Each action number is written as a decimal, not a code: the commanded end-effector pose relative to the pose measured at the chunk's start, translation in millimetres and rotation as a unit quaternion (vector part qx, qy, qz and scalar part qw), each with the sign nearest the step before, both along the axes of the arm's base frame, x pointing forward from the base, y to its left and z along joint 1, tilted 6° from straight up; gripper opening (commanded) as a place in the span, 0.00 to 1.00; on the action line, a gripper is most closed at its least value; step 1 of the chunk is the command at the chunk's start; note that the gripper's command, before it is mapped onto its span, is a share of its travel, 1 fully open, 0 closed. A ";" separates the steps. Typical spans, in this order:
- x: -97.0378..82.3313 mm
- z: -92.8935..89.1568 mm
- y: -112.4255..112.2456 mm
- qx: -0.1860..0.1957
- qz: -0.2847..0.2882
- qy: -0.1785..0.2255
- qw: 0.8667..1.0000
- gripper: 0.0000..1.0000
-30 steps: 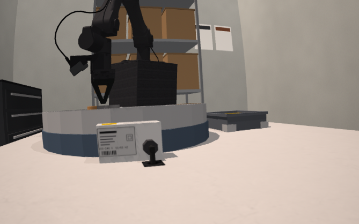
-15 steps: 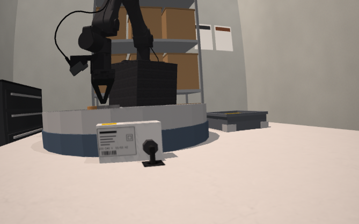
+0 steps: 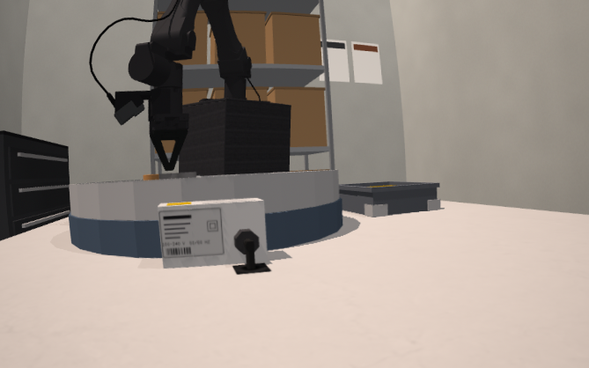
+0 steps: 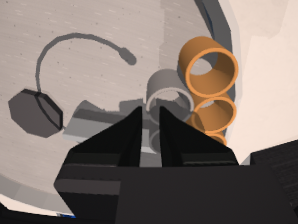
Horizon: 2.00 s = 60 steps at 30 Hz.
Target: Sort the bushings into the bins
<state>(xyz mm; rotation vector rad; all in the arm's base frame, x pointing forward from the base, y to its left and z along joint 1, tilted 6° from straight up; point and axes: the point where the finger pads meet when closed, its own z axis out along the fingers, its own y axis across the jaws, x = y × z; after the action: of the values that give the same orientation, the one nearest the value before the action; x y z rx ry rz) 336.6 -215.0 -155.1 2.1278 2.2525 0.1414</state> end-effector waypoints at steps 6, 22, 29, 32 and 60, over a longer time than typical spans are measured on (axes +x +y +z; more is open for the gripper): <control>-0.4 -1.3 -3.5 -0.003 -0.003 0.000 1.000 0.14; -5.3 -5.8 -3.2 0.000 -0.004 0.004 1.000 0.14; -3.7 -0.5 -4.5 -0.002 -0.004 0.001 1.000 0.14; -4.0 -0.5 -4.3 -0.002 -0.004 0.001 1.000 0.14; -4.0 -0.5 -4.3 -0.002 -0.004 0.001 1.000 0.14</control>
<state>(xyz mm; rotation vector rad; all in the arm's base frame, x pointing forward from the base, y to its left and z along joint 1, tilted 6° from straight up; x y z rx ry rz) 336.7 -215.1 -156.5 2.1272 2.2519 0.1415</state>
